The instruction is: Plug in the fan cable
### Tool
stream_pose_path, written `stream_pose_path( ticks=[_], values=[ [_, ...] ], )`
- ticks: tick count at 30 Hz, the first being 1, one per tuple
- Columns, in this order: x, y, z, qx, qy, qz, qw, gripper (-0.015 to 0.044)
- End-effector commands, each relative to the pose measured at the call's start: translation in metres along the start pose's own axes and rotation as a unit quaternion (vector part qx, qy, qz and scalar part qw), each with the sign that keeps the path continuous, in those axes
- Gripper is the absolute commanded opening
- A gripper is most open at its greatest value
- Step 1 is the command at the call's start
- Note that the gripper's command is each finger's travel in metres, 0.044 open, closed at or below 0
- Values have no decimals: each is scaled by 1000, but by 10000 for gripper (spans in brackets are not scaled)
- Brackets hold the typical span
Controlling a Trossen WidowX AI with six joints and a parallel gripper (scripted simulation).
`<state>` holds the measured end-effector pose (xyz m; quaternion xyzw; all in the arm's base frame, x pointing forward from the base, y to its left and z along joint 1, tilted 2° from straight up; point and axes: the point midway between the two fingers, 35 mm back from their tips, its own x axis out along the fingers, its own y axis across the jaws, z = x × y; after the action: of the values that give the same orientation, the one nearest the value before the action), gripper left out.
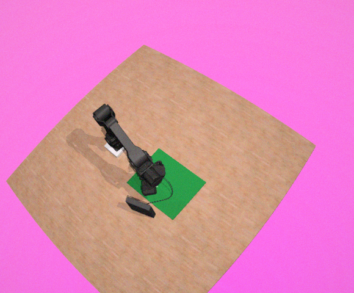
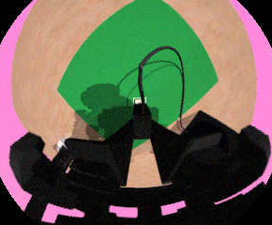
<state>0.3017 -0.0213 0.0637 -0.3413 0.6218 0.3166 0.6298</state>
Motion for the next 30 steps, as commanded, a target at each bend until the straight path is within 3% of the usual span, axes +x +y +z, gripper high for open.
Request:
stream_pose_path(
  ticks=[1,30],
  values=[
    [0,-1,0,-3,2,-1,1000,0],
    [5,0,-1,-2,2,-1,1000,0]
  ],
)
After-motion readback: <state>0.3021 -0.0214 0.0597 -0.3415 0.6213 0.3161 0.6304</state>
